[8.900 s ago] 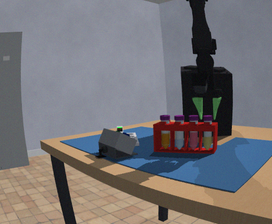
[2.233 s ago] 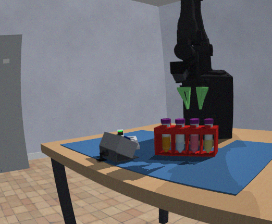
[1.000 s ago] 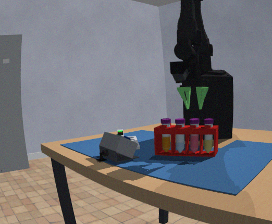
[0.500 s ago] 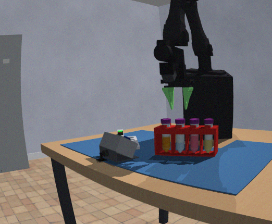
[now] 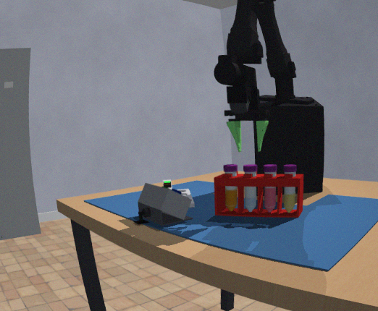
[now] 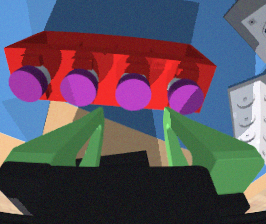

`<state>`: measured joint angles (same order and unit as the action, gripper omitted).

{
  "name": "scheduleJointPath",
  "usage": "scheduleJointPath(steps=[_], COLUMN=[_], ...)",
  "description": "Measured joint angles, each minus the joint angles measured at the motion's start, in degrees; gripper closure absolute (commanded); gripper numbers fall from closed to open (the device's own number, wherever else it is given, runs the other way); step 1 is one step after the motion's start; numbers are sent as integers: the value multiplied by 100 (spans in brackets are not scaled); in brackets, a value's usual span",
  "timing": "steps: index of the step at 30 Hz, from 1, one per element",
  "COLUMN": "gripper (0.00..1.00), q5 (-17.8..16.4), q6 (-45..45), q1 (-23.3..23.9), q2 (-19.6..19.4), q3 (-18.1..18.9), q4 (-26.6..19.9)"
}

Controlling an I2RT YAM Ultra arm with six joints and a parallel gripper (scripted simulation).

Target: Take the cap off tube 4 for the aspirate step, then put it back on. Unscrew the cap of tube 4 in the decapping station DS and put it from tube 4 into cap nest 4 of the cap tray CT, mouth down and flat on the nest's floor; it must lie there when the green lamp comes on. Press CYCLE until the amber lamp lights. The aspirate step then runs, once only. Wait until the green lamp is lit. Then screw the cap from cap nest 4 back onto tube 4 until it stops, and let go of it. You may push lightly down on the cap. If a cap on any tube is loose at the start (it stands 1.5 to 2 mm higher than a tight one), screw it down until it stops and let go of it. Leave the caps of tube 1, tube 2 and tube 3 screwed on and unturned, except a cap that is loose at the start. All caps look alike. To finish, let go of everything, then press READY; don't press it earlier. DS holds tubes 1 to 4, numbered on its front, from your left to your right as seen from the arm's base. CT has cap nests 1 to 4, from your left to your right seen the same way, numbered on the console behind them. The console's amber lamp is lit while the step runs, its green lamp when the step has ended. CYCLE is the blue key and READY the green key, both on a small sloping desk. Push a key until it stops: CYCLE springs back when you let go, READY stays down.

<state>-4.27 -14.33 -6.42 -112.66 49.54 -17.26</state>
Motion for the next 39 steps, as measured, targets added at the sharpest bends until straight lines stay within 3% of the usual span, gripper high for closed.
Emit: scheduleJointPath(steps=[18,39], gripper=[51,51], q5=[0,0], q6=[17,22], q1=[-44,-46], q2=[-752,-848], q3=[-4,20], q4=[605,752])
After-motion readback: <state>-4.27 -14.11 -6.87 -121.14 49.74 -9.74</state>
